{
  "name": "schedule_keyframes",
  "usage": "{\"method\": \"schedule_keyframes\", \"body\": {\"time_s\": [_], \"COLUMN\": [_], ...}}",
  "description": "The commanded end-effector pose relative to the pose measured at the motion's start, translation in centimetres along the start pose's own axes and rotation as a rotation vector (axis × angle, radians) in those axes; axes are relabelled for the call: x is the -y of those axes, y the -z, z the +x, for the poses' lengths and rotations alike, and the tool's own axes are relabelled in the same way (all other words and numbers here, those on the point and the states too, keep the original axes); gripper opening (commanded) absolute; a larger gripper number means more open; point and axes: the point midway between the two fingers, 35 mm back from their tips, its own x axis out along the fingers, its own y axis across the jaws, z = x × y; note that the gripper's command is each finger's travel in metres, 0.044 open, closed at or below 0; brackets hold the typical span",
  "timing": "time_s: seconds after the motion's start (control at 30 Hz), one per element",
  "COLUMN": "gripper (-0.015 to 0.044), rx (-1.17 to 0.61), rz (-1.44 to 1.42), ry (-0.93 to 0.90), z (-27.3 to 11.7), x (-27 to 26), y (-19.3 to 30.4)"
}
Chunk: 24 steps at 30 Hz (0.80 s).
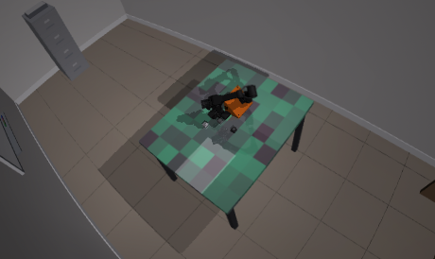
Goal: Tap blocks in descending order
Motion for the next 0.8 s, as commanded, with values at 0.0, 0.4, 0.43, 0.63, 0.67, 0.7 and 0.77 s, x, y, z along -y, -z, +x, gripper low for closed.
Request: {"method": "schedule_keyframes", "body": {"time_s": [0.0,0.4,0.43,0.63,0.67,0.7,0.77], "gripper": [0.002,0.002,0.002,0.002,0.002,0.002,0.002], "rx": [0.0,0.0,0.0,0.0,0.0,0.0,0.0], "rz": [0.007,0.007,0.007,0.006,0.006,0.006,0.006], "ry": [-0.006,-0.006,-0.006,-0.006,-0.006,-0.006,-0.007], "z": [0.3,1.2,1.3,2.3,2.4,2.6,2.9], "x": [-0.1,-0.1,-0.1,-0.1,-0.1,-0.1,-0.1], "y": [0.1,0.1,0.1,0.1,0.1,0.1,0.1]}}
